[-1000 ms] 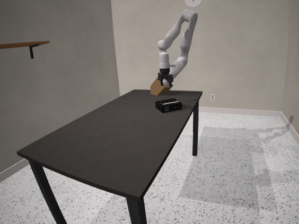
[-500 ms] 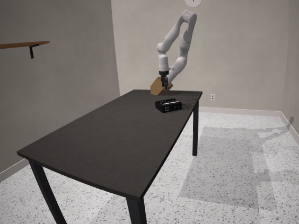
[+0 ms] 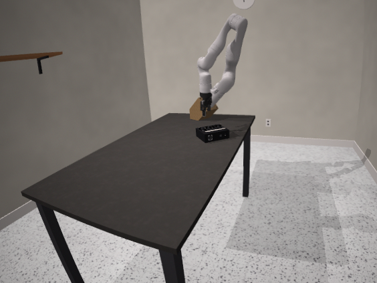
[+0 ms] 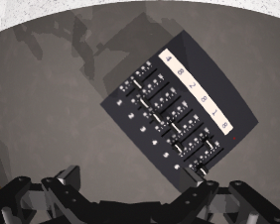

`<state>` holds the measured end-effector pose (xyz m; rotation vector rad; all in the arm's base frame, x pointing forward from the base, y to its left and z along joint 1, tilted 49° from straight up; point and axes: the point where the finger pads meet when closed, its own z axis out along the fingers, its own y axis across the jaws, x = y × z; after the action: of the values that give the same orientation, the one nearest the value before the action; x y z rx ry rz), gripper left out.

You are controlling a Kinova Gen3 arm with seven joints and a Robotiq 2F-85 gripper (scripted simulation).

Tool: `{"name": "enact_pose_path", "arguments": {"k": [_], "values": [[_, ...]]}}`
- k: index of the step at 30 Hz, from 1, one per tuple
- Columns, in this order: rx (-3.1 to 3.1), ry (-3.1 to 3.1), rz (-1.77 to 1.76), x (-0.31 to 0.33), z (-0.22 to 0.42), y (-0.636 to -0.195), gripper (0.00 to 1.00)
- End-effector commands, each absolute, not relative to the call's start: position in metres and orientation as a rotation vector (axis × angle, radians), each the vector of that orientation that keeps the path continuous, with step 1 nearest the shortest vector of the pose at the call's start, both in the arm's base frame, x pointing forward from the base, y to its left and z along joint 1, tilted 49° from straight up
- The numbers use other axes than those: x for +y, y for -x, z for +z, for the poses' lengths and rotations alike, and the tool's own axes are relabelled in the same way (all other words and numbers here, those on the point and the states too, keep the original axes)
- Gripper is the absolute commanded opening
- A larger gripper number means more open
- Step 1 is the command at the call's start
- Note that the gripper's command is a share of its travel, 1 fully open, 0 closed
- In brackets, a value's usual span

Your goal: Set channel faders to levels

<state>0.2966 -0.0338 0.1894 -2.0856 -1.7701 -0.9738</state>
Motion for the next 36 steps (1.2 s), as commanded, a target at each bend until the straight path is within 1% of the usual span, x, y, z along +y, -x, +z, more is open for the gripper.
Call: {"name": "enact_pose_path", "arguments": {"k": [1,7,22,36], "values": [[-1.691,2.119,-0.924,-0.027,0.185,-0.295,1.0],[-1.425,2.26,-0.822,-0.027,0.175,-0.29,1.0],[-0.977,2.44,-0.652,-0.028,0.162,-0.283,1.0],[-0.774,2.501,-0.578,-0.029,0.157,-0.28,1.0]]}}
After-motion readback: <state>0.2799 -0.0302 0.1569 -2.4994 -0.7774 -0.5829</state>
